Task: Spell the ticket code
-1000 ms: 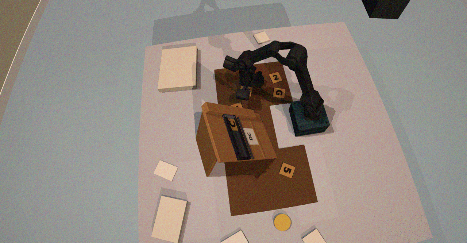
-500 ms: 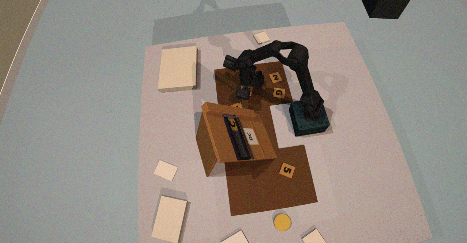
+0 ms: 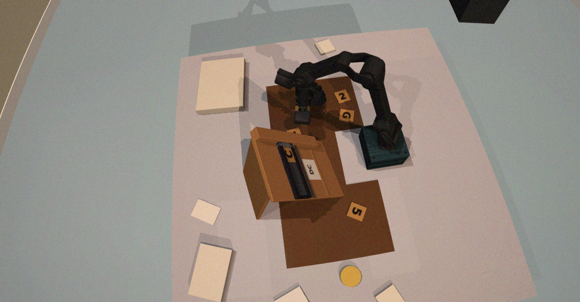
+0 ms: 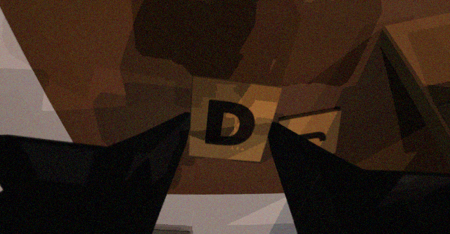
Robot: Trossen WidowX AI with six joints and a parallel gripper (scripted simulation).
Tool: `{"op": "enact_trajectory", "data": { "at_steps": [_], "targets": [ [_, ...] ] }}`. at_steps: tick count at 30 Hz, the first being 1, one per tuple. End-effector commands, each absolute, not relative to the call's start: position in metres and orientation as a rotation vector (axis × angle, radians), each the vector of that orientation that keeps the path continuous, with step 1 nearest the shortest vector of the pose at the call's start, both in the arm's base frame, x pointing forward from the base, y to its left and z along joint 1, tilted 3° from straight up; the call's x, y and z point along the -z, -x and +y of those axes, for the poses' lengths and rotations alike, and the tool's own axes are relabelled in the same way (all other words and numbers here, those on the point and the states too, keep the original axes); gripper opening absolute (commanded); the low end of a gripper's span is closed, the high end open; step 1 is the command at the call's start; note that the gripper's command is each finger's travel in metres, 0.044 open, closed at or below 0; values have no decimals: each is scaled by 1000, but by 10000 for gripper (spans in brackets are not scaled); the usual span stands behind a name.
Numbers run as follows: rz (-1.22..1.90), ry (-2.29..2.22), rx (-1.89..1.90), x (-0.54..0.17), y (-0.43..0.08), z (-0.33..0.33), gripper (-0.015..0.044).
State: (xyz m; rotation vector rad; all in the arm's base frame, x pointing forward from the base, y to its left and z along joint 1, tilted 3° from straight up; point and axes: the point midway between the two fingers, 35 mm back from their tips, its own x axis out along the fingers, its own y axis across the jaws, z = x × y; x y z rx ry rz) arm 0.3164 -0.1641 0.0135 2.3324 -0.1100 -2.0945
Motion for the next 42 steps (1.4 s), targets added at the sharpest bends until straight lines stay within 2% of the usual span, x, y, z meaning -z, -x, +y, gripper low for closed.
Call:
{"op": "enact_trajectory", "data": {
  "at_steps": [1,42],
  "targets": [
    [-65,-2311,2023,-22,-323,-163,0],
    [324,-1938,1462,-88,-367,-133,0]
  ]
}}
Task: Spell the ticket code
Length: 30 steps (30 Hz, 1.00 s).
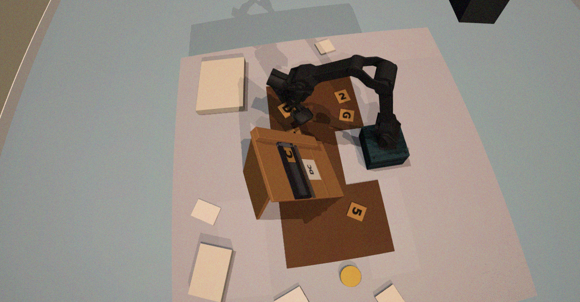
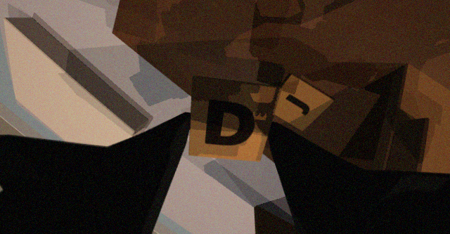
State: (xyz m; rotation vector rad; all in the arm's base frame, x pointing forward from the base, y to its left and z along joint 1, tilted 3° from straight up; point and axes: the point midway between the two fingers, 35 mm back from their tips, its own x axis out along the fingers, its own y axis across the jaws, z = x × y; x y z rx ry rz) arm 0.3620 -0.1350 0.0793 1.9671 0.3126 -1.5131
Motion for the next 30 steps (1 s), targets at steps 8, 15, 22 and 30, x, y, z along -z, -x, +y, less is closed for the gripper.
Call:
{"op": "enact_trajectory", "data": {
  "at_steps": [8,15,22,30],
  "targets": [
    [373,-1847,1357,-102,-374,-125,0],
    [410,-1766,1270,-115,-379,-117,0],
    [440,-1682,1190,-126,-384,-110,0],
    [465,-1579,1110,-138,-389,-102,0]
  ]
}}
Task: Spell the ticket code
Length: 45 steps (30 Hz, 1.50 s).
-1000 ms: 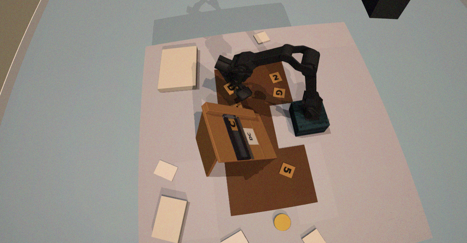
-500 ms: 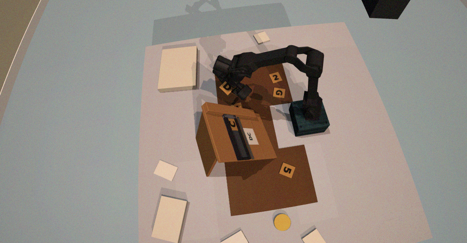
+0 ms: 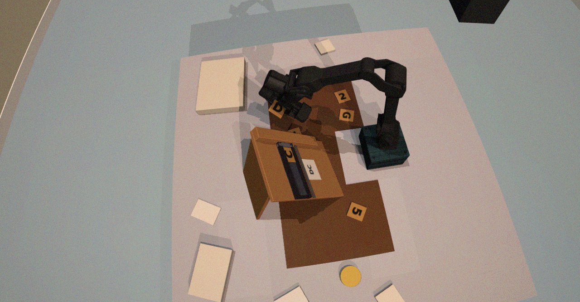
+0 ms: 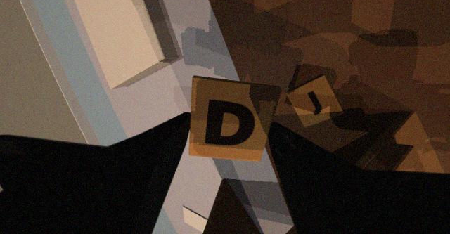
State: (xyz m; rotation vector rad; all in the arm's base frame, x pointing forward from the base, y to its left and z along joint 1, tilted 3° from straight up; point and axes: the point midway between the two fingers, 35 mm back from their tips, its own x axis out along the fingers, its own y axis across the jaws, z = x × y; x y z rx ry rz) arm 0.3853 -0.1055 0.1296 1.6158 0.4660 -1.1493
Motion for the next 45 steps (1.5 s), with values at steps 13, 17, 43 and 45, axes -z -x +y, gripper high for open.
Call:
{"op": "enact_trajectory", "data": {
  "at_steps": [13,17,43,45],
  "targets": [
    [494,-1411,985,-157,-395,-88,0],
    [500,-1358,947,-164,-396,-84,0],
    [502,-1050,726,-207,-402,-52,0],
    [481,-1059,692,-218,-403,-46,0]
  ]
}}
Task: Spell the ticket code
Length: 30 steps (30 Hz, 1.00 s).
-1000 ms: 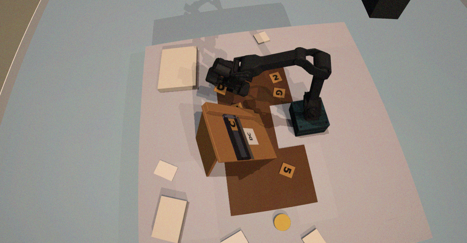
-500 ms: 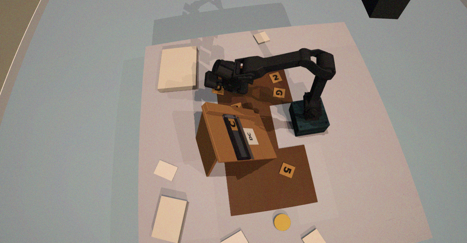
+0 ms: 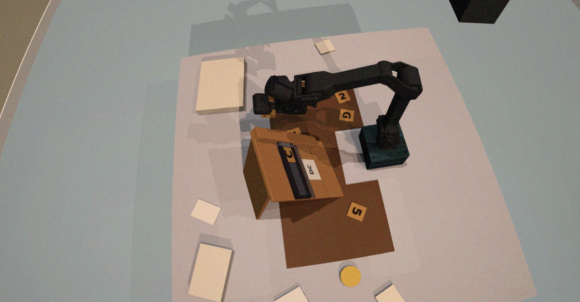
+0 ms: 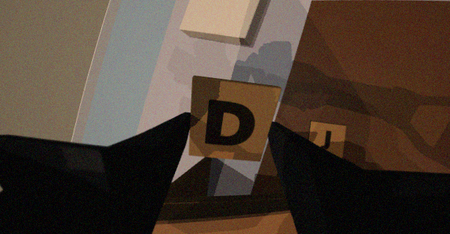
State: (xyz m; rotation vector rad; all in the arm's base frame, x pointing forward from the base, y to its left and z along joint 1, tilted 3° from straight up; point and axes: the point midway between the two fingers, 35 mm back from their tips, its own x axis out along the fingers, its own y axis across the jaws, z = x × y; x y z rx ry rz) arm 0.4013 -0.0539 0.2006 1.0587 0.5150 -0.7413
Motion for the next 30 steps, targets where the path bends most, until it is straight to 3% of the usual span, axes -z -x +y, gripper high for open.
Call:
{"op": "enact_trajectory", "data": {
  "at_steps": [1,16,30],
  "targets": [
    [468,-1065,669,-225,-404,-42,0],
    [424,-968,366,-275,-404,30,0],
    [577,-718,224,-244,-380,109,0]
  ]
}}
